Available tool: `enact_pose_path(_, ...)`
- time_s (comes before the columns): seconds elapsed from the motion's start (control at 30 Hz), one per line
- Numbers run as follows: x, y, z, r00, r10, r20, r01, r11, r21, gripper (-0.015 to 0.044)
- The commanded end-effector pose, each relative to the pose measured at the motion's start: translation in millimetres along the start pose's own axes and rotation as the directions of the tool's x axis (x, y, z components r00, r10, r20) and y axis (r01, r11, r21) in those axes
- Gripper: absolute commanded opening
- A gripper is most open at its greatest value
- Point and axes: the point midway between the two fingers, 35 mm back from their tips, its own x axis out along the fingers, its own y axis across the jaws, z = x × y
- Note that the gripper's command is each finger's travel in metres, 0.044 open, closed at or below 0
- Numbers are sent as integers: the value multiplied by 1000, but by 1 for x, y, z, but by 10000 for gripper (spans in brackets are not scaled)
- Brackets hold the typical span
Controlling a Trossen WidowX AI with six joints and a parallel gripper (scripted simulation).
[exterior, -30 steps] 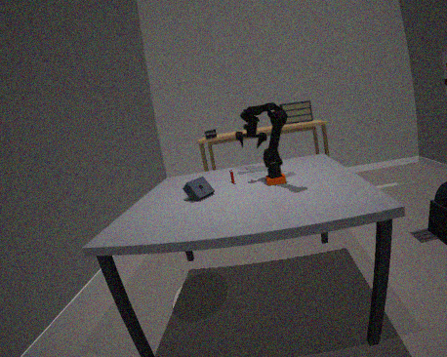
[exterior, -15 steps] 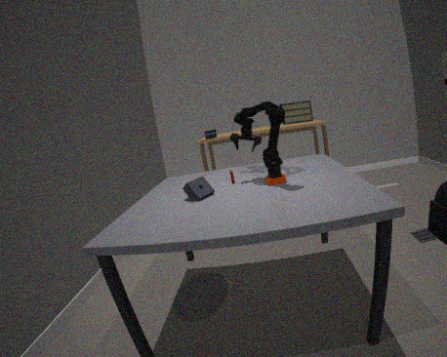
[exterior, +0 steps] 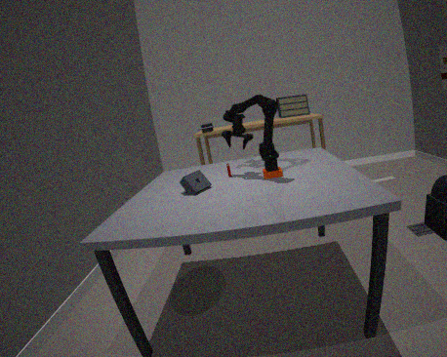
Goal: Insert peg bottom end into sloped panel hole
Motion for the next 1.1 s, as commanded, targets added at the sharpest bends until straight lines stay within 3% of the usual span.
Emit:
enact_pose_path(0.0,7,5,-7,999,-34,-17,35,997,72,440)
enact_pose_path(1.07,50,29,-76,967,-233,-99,248,800,546,440)
